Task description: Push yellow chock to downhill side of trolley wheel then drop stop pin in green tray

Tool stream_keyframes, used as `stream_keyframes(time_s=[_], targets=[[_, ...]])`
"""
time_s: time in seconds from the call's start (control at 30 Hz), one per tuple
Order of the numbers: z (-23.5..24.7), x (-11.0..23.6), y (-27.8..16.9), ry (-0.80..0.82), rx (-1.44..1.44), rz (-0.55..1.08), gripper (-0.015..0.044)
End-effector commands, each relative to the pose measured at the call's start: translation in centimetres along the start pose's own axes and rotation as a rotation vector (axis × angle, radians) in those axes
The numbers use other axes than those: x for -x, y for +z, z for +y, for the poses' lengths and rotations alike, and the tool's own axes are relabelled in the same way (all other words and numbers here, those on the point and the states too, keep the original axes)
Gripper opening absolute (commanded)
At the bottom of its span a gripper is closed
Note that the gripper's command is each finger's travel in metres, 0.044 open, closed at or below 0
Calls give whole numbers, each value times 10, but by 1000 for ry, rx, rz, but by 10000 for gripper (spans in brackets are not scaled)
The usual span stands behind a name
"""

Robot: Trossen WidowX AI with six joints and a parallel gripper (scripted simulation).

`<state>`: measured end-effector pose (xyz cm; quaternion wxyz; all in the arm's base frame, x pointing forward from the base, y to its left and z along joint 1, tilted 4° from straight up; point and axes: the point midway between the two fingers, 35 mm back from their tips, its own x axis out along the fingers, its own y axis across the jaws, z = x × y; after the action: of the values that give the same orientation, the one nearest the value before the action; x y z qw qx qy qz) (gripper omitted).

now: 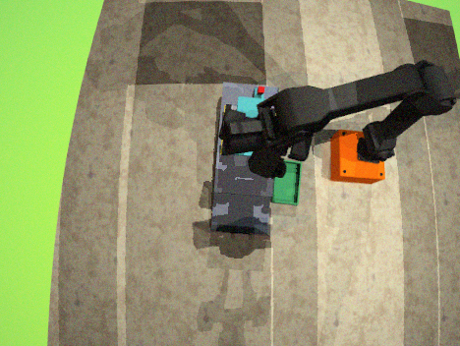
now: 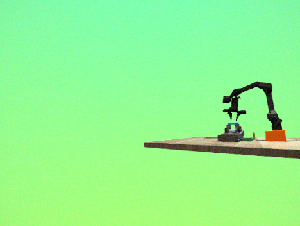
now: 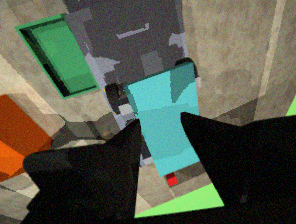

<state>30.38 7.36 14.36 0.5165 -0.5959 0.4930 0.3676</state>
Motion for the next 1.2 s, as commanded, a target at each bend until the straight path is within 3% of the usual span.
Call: stream_keyframes(time_s=[0.0, 0.53, 1.17], targets=[[-1, 2, -13, -15, -6, -25, 190], [-8, -4, -112, -112, -145, -30, 190], [98, -47, -175, 138, 148, -127, 190]])
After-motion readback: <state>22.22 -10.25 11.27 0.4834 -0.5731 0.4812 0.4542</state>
